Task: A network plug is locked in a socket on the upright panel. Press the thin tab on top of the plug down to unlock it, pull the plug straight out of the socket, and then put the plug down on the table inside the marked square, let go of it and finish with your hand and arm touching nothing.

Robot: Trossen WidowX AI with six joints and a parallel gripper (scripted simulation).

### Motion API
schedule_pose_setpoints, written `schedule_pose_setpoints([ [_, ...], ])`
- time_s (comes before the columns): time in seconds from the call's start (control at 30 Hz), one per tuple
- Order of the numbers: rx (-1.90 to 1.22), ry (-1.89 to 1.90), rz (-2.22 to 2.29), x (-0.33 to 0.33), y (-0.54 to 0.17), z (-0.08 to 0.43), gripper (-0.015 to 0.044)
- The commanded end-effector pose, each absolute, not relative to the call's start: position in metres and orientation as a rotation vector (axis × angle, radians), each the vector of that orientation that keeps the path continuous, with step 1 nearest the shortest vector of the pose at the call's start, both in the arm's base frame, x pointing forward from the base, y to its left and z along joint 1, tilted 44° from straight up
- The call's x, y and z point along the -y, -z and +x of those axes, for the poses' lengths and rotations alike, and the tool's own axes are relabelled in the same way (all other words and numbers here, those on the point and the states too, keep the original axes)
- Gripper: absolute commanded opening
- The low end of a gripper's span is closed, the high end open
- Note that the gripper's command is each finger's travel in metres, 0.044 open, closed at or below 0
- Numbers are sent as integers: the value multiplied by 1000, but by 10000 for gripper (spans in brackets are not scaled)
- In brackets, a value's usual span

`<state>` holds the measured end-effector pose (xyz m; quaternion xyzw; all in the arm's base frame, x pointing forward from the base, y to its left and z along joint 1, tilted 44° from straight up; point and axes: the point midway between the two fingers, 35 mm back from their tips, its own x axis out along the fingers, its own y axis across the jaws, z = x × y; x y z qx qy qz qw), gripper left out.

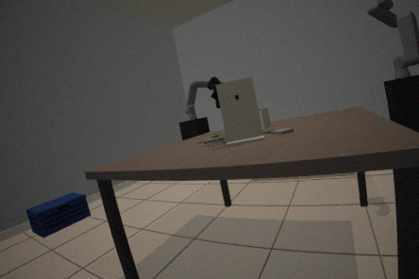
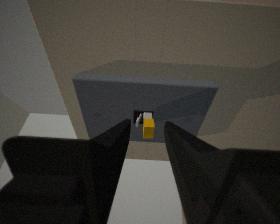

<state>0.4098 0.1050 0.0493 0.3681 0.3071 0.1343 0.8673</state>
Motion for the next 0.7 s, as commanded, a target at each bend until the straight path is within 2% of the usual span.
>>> schedule_pose_setpoints([
  [0.0,-637,-280,773,-106,-50,412,129],
  [0.67,-637,-280,773,-106,-50,412,0],
])
